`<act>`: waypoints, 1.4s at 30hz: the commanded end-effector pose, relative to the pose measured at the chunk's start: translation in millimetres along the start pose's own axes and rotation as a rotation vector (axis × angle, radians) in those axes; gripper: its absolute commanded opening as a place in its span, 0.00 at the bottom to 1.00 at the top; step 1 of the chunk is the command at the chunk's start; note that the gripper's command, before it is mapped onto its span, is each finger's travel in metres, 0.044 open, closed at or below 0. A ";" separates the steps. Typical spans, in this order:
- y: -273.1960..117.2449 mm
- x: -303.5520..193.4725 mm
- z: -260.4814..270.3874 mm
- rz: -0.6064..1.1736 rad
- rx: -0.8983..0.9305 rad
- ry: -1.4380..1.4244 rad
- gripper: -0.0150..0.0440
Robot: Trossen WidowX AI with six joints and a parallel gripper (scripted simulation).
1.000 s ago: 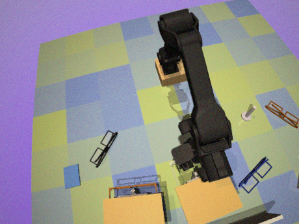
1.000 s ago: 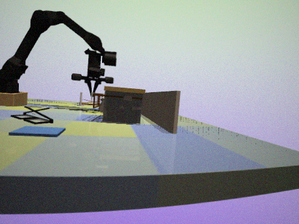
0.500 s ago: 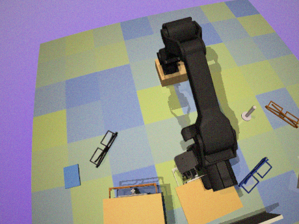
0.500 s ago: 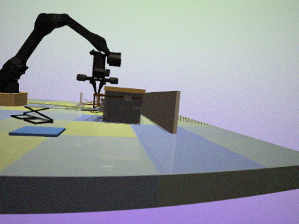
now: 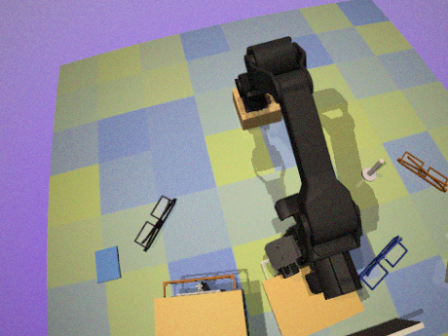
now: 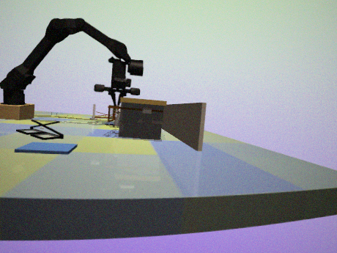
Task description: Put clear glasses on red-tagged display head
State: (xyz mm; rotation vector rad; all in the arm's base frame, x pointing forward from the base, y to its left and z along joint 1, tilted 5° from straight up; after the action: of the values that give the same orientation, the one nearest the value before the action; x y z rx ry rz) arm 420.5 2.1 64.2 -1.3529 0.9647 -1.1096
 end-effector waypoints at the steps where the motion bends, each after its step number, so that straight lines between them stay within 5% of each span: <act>1: -1.3 0.7 3.2 -0.004 0.002 0.003 0.25; 24: 5.4 0.7 3.9 -0.004 0.002 0.003 0.25; 28: 4.1 0.3 4.2 -0.001 0.003 0.000 0.43; 42: -27.0 -0.1 3.4 0.008 -0.008 0.004 0.44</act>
State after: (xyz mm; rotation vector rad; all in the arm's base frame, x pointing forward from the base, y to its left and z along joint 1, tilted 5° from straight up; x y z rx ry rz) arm 420.7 3.0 73.4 -1.3706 0.9825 -1.0960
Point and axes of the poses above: the point midway between the two fingers, 35 mm back from their tips, its own y axis out along the fingers, its own z axis across the jaws, x = y × z, the point moved 1 cm from there along -y, back along the fingers, and after that the axes turned 6 degrees about -y, right-handed, at the moved point
